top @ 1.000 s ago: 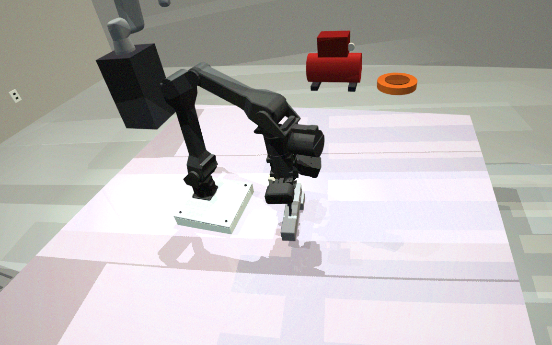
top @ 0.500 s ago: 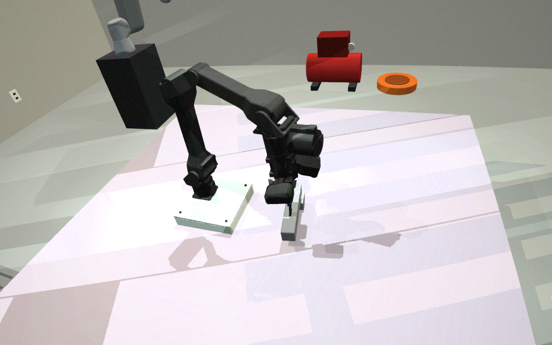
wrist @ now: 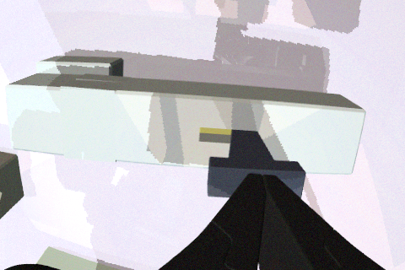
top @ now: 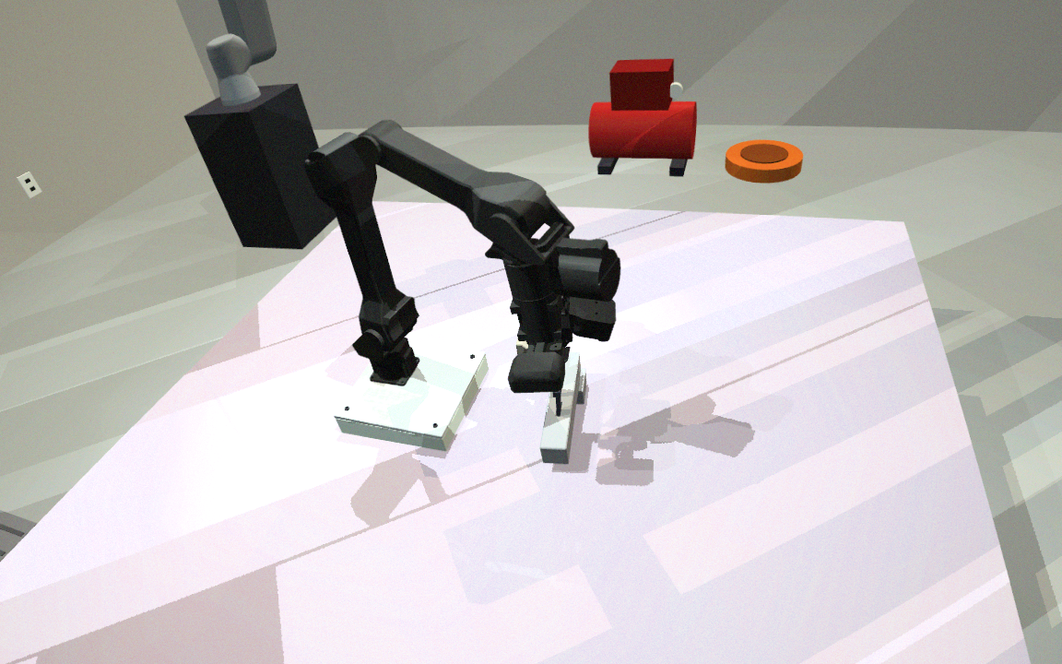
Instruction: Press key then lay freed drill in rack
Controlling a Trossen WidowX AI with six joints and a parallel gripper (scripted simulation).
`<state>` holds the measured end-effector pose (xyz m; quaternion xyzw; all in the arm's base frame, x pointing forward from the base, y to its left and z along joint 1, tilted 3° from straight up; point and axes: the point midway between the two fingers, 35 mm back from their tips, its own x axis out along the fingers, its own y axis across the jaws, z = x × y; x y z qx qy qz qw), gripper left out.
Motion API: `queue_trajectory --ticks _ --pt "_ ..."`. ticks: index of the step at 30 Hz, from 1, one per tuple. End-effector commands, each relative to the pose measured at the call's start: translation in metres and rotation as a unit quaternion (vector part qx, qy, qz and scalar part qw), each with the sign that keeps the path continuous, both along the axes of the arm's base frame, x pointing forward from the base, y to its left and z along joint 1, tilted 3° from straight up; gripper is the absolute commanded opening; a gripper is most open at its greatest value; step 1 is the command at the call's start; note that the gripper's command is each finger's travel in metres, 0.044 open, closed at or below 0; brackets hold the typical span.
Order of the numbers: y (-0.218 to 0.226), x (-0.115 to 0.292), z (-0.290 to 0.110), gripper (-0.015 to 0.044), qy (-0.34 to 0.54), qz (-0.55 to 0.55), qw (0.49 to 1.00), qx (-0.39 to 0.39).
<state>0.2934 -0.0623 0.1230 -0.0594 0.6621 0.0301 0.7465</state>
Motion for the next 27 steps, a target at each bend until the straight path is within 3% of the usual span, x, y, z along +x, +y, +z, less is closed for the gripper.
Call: queue_trajectory --ticks 1,27 --pt "-0.0019 -0.0048 -0.0238 0.0 0.029 0.0 1.0 0.003" --pt "-0.0028 -0.0043 -0.0273 0.0 0.029 0.0 1.0 0.003"
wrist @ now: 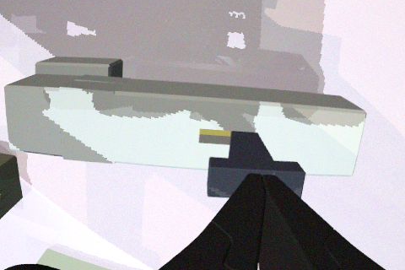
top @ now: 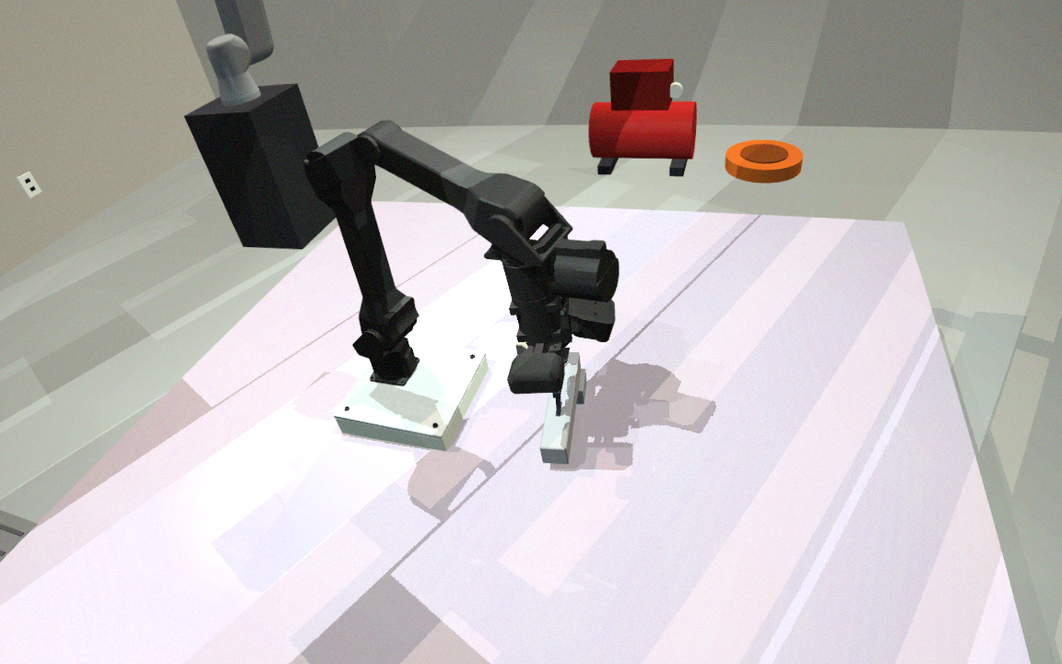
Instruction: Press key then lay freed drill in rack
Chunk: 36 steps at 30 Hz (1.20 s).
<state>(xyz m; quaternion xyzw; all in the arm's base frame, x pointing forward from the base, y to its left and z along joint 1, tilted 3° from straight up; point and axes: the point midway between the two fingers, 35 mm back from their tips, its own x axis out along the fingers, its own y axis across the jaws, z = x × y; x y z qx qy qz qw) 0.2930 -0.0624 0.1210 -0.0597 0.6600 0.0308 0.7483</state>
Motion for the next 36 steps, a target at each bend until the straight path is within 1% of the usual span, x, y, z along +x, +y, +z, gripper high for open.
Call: queue_trajectory --ticks 1,34,36 --pt "-0.0028 -0.0039 -0.0254 0.0 0.032 -0.001 0.999 0.002" --pt "-0.0037 -0.0029 -0.0296 0.0 0.032 -0.001 0.999 0.002" --pt "-0.0037 -0.002 -0.024 0.0053 0.032 -0.001 0.999 0.002"
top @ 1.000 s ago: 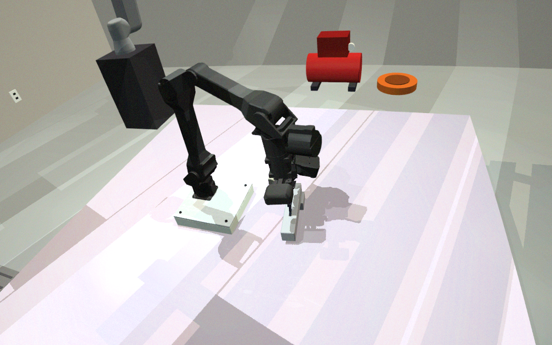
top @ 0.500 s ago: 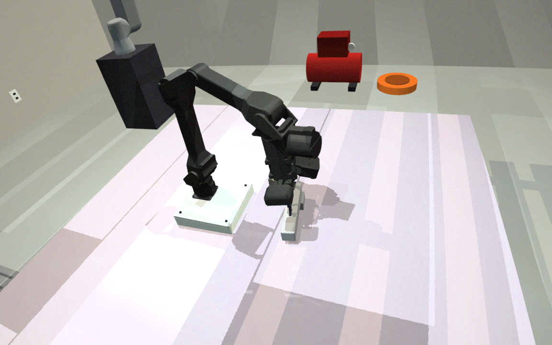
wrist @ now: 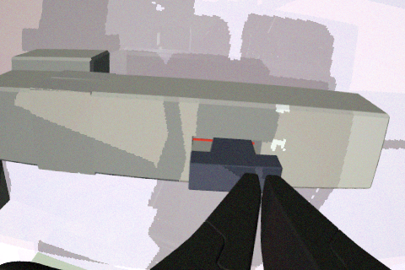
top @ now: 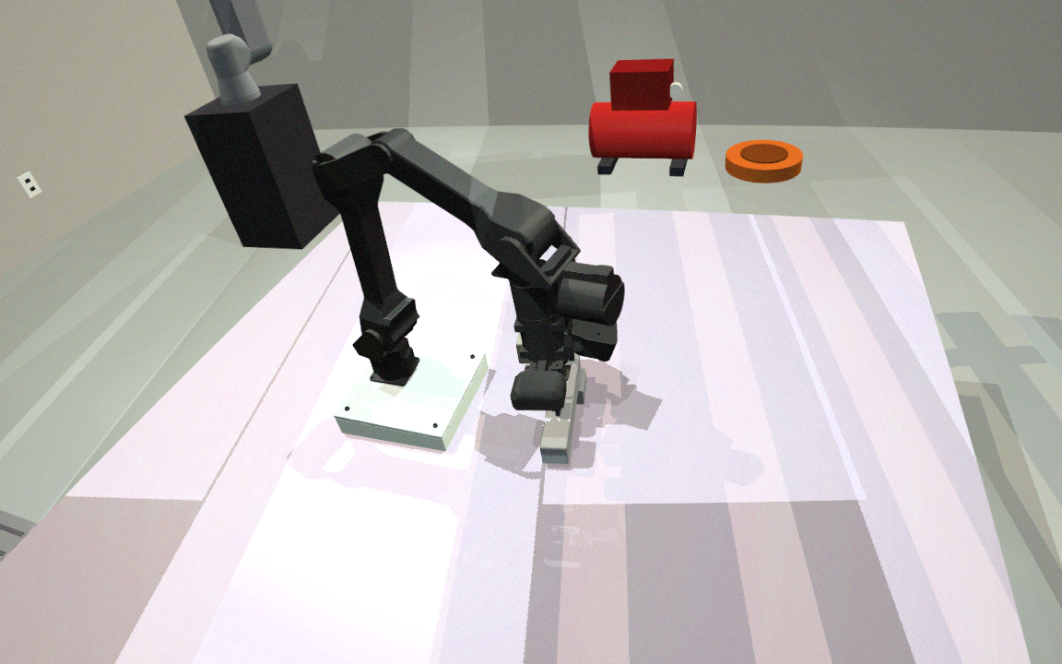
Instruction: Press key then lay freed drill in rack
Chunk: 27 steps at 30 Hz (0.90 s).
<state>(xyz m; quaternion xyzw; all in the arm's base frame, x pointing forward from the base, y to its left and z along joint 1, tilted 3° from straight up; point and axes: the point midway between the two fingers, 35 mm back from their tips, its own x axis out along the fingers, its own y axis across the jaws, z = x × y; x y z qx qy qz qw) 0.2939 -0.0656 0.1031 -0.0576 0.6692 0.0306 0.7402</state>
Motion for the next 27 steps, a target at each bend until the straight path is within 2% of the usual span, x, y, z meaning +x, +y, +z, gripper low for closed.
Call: queue_trajectory --ticks 1,8,13,15,16,19,22,27 --pt "0.0 -0.002 0.0 0.0079 0.02 0.001 1.0 0.002" --pt "0.003 -0.002 0.068 0.0262 0.02 0.001 1.0 0.002" --pt "0.005 0.0 0.06 0.0394 0.016 0.014 1.0 0.002" --pt "0.023 0.004 0.051 0.044 0.019 0.098 0.995 -0.004" --pt "0.037 0.006 0.043 0.044 0.021 0.163 0.986 -0.009" --pt "0.08 0.006 0.02 0.044 0.026 0.353 0.935 -0.023" --pt "0.121 -0.001 -0.002 0.044 0.029 0.527 0.848 -0.037" --pt "0.163 -0.017 -0.026 0.044 0.031 0.695 0.716 -0.051"
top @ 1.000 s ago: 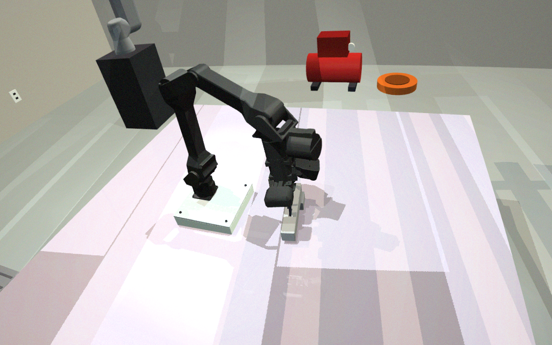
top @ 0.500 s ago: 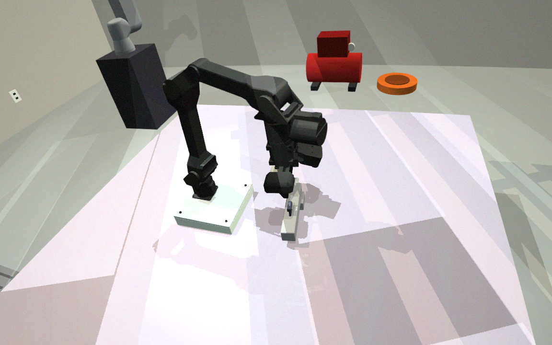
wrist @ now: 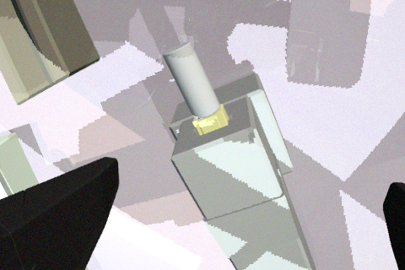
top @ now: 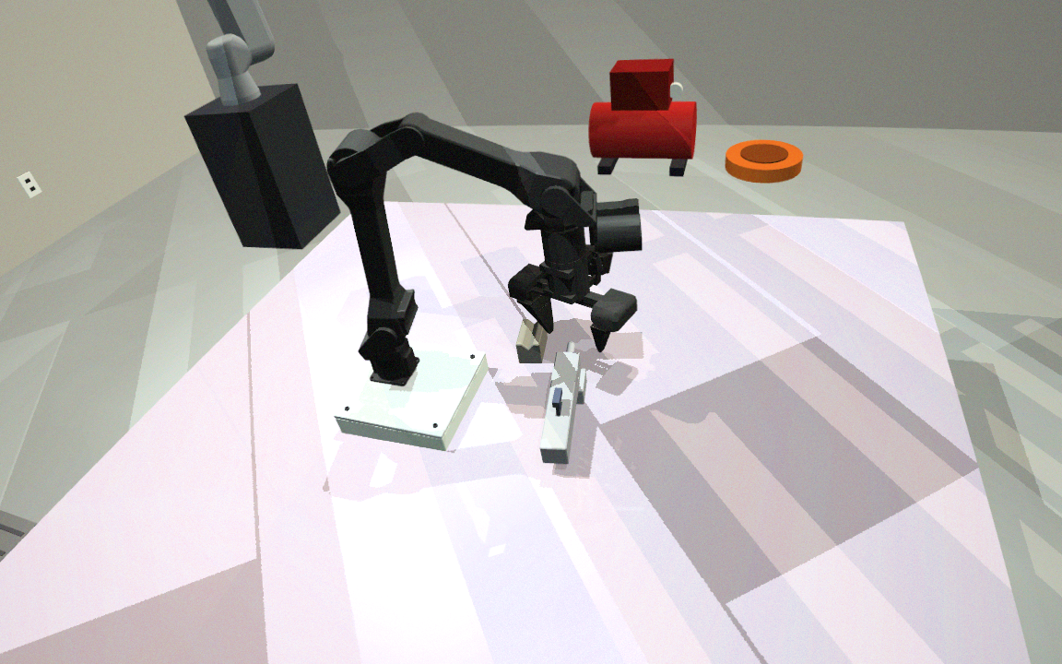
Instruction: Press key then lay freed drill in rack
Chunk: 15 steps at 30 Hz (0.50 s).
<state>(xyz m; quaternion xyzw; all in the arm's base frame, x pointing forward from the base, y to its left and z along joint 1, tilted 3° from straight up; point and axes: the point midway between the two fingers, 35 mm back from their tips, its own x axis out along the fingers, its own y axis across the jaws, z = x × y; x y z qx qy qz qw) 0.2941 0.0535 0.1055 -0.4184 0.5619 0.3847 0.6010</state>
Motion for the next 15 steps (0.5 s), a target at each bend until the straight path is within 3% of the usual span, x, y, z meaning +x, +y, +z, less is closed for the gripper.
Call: queue_trajectory --ticks 1,15 --pt "0.0467 -0.0189 -0.0297 0.044 0.008 0.239 0.971 -0.019" --pt "0.0471 -0.0191 -0.0299 0.044 0.008 0.241 0.97 -0.019"
